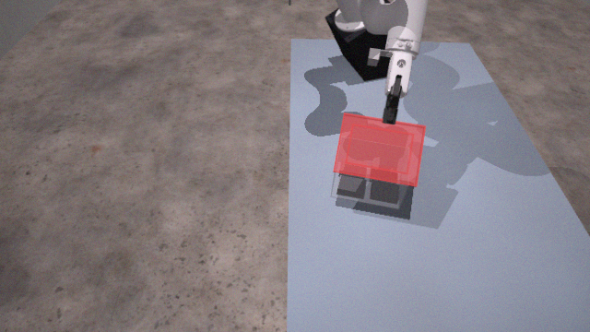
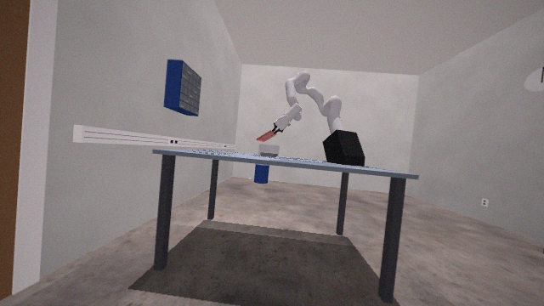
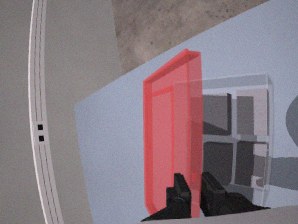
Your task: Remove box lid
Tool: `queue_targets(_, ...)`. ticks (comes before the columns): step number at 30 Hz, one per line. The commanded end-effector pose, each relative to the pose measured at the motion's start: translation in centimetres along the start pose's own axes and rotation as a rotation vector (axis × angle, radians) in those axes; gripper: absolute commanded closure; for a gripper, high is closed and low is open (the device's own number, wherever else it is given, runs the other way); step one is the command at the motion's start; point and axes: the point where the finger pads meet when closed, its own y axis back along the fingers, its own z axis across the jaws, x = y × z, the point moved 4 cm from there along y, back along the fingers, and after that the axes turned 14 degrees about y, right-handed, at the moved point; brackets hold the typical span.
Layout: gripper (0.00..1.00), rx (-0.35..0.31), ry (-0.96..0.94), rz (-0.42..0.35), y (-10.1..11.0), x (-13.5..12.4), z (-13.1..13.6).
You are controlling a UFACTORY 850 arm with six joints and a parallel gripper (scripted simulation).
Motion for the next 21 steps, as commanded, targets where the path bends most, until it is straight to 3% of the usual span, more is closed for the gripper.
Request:
queue_targets(1,1.00,0.001,-0.001,0.000,0.1,-0.5,-0.2)
queue_targets(21,1.00,0.001,-0.001,0.000,0.4,-3.8,-0.6)
